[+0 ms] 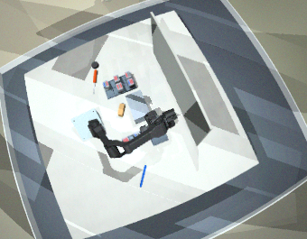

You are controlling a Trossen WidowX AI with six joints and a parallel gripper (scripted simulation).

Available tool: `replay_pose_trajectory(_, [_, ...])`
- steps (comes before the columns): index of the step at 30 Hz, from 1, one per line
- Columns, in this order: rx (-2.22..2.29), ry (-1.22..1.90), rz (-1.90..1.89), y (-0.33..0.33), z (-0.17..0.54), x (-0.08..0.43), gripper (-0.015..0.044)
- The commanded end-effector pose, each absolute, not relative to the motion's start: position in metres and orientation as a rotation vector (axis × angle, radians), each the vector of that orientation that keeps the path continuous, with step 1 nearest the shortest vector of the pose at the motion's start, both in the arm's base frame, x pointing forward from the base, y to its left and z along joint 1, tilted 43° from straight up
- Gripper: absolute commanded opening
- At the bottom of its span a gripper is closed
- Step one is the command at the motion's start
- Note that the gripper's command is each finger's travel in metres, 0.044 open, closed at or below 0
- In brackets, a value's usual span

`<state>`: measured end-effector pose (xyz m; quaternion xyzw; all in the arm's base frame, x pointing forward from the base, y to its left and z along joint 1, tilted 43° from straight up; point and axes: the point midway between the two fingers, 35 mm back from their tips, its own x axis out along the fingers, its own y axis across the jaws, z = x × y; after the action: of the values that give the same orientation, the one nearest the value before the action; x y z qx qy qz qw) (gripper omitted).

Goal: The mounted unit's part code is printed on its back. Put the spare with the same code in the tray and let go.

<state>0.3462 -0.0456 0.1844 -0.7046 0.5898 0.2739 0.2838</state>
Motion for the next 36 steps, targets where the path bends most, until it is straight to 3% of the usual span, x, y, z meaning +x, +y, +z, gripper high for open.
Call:
replay_pose_trajectory(1, [-1.888, 1.572, 0.742, -0.046, 0.182, 0.347, 0.0000])
replay_pose_trajectory(36, [-1.881, 1.574, 0.744, -0.066, 0.162, 0.350, 0.0000])
